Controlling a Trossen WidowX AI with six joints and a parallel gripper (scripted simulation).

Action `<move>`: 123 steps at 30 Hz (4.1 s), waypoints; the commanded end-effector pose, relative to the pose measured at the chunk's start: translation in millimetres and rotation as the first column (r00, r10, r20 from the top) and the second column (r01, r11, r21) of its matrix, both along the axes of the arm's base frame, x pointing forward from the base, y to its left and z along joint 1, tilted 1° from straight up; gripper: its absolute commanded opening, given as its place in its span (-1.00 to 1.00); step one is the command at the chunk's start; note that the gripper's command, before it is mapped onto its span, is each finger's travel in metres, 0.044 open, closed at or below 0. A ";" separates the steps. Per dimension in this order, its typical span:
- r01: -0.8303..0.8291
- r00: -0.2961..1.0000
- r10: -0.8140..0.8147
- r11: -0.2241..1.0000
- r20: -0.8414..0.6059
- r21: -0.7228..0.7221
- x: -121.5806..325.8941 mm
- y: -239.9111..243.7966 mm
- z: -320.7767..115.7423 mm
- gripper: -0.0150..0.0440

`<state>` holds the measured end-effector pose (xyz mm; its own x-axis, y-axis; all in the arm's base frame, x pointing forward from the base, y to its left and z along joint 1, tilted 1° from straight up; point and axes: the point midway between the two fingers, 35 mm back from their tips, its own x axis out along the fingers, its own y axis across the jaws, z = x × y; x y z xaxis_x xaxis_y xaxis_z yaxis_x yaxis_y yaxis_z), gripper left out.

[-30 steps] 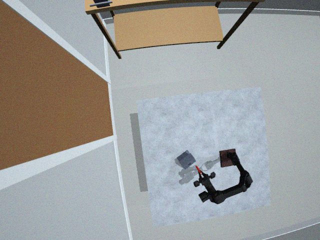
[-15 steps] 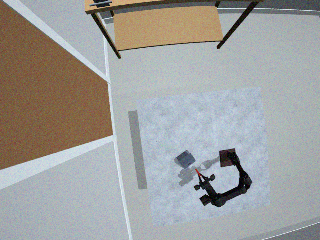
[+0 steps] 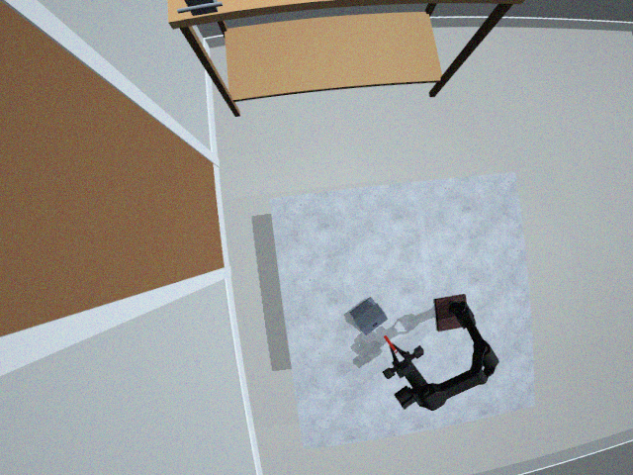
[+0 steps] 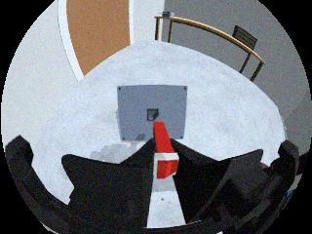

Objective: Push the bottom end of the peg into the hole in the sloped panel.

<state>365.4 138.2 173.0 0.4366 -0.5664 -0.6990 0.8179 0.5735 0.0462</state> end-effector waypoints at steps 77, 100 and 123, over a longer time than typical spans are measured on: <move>-0.044 0.999 0.044 0.998 0.009 -0.036 27.8 -30.4 -43.5 -0.49; -0.044 0.999 0.044 0.998 0.009 -0.037 31.4 -37.6 -51.3 -0.49; -0.044 0.999 0.044 0.998 0.010 -0.038 38.0 -44.5 -58.8 -0.49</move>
